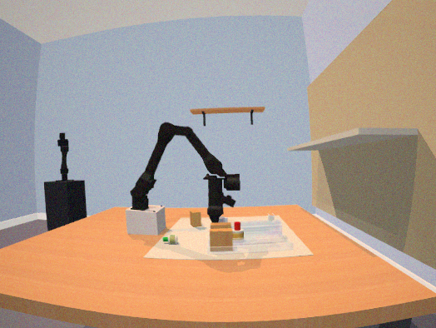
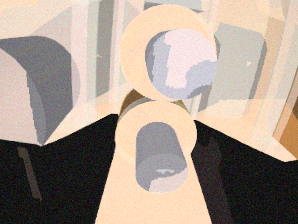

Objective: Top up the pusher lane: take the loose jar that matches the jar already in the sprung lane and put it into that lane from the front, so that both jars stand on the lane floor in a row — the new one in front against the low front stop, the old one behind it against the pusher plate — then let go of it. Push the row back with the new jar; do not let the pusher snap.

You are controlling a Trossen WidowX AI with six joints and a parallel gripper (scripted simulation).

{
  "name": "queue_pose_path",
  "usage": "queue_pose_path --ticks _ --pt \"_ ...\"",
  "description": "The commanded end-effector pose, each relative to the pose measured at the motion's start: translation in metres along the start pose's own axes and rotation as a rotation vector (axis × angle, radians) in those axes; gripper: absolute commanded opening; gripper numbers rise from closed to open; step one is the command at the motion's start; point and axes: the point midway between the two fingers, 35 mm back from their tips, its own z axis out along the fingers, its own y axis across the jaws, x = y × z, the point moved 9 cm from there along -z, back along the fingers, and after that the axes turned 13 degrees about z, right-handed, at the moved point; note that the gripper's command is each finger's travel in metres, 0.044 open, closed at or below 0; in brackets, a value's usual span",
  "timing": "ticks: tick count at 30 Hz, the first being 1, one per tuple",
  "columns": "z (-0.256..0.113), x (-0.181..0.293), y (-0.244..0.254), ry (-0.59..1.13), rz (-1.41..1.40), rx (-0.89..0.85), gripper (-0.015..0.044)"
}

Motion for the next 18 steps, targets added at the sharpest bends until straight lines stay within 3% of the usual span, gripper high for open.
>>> queue_pose_path --ticks 1,18 --pt "0.0000 -0.0015 0.0002 -0.015 0.001 -0.004 0.0000" --pt "0.0002 0.0045 -0.0011 -0.015 0.001 -0.004 0.0000"
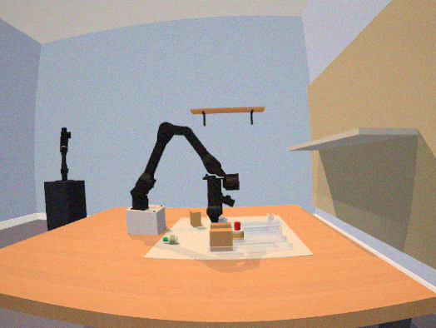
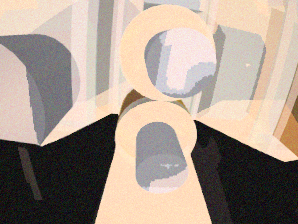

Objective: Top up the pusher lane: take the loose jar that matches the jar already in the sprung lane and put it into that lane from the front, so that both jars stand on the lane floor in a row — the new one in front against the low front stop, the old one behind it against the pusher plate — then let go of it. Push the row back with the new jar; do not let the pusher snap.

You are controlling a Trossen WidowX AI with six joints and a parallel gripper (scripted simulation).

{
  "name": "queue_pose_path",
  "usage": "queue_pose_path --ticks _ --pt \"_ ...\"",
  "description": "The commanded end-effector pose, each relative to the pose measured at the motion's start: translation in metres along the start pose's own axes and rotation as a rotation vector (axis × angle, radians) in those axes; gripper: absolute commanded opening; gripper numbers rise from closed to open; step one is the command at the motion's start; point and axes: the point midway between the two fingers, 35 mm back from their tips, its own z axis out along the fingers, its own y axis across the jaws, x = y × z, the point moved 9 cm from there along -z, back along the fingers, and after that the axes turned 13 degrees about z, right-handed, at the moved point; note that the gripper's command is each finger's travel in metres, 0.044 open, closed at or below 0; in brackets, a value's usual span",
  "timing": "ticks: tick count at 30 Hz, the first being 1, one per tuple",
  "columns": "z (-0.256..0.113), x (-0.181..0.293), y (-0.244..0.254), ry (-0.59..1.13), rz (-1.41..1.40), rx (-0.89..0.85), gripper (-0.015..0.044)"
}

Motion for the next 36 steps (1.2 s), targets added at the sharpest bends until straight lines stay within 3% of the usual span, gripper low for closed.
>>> queue_pose_path --ticks 1,9,20,36 --pt "0.000 0.001 0.000 -0.003 -0.001 -0.002 0.0000" --pt "0.000 0.001 0.000 -0.003 -0.001 -0.002 0.0000" --pt "0.000 0.001 0.000 -0.003 -0.001 -0.002 0.0289" --pt "-0.021 0.005 -0.002 -0.002 -0.001 -0.001 0.0289"
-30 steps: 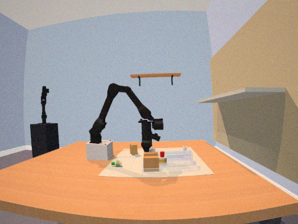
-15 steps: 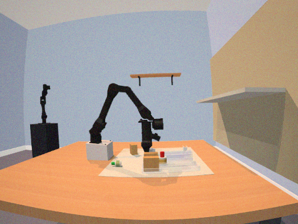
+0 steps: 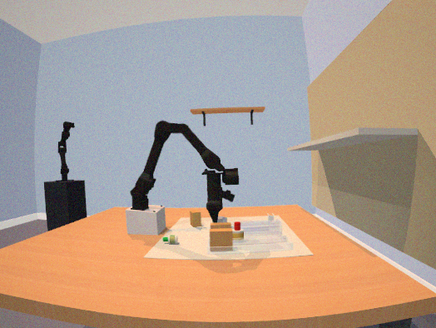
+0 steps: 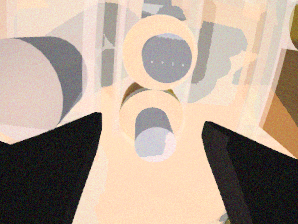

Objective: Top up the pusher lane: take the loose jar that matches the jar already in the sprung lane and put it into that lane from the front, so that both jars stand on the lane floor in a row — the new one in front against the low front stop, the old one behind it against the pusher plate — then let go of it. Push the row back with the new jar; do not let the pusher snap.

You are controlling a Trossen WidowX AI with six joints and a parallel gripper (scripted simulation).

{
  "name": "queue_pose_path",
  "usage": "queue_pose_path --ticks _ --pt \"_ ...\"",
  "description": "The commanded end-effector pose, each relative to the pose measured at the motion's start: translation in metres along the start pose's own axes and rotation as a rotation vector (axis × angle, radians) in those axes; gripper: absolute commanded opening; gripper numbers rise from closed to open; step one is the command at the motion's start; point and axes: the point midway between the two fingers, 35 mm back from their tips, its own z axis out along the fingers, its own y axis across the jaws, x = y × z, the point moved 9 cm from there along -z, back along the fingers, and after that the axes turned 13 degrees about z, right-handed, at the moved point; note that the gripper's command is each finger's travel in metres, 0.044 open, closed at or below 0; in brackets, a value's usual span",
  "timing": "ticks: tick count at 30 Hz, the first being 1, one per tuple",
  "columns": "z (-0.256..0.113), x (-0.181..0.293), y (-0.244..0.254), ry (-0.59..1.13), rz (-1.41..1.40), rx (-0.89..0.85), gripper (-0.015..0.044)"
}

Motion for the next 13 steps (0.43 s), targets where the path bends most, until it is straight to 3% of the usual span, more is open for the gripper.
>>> queue_pose_path --ticks 1,13 --pt "0.000 0.007 -0.002 0.010 -0.001 0.001 0.0289" --pt "-0.001 0.046 -0.011 0.013 -0.001 0.001 0.0289"
